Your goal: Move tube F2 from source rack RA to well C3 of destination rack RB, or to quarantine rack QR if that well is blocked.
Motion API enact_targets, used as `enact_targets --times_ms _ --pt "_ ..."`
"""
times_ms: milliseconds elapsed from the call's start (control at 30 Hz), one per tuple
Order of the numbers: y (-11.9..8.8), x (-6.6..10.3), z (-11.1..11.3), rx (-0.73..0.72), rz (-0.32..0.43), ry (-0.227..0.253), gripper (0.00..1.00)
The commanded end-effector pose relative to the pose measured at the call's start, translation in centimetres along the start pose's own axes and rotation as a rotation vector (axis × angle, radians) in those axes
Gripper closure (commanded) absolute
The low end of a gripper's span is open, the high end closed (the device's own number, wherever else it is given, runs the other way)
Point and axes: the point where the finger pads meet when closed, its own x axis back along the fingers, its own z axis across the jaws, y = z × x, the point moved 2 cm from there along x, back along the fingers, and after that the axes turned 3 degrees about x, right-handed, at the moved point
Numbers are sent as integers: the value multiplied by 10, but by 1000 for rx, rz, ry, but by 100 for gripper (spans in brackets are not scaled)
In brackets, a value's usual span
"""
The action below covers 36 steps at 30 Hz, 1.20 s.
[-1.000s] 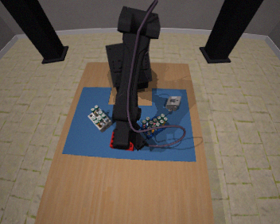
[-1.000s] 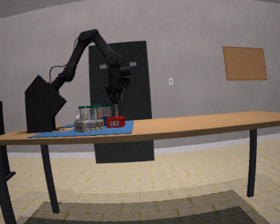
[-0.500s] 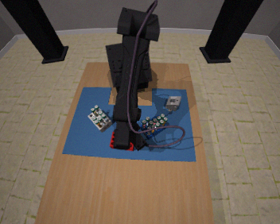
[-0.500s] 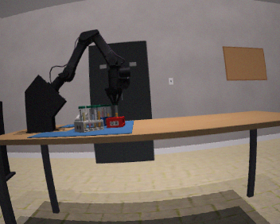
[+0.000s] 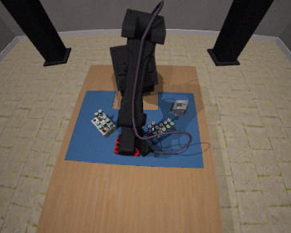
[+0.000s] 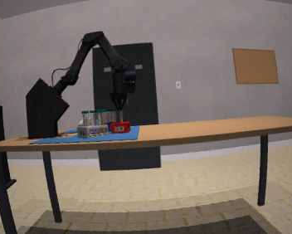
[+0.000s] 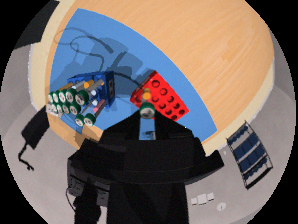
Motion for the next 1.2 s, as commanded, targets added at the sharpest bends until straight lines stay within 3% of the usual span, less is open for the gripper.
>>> enact_targets --times_ms 0,267,300,667,700,1167 --pt "6 1 -1 2 -14 -2 100" --pt "3 2 -1 1 -8 -5 100" --pt "3 2 -1 1 -8 -5 76" --pt "3 2 -1 1 -8 -5 76" --pt "3 2 -1 1 -8 -5 70" --pt "3 2 -1 1 -8 -5 70"
